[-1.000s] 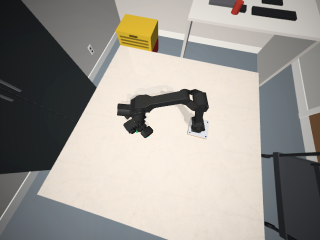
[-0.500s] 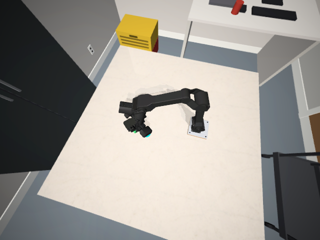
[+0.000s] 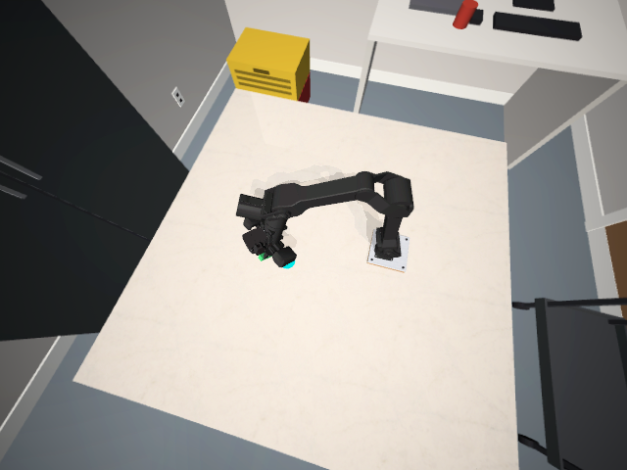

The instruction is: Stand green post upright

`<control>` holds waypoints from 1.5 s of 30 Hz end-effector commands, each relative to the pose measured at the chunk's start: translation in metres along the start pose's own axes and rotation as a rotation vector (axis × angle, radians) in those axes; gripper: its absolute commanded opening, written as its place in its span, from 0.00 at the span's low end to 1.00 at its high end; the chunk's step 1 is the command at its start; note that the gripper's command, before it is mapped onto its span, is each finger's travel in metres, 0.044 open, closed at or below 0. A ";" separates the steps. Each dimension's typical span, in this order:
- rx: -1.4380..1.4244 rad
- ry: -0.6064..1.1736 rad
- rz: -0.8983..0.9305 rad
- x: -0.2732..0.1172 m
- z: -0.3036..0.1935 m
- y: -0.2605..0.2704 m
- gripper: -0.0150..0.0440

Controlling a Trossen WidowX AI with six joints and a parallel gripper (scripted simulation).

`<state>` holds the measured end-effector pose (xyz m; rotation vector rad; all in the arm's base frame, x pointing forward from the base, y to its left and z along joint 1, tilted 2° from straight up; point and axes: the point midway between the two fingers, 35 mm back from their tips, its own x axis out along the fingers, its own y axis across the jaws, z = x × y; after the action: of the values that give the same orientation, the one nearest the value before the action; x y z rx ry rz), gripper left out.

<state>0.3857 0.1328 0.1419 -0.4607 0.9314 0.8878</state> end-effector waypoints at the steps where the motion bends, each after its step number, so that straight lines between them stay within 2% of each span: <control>1: 0.014 -0.030 0.007 0.001 0.000 -0.001 0.29; 45: 0.039 -0.329 0.030 -0.001 -0.001 -0.012 0.29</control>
<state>0.3957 0.1253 0.1423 -0.2768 0.6689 0.9323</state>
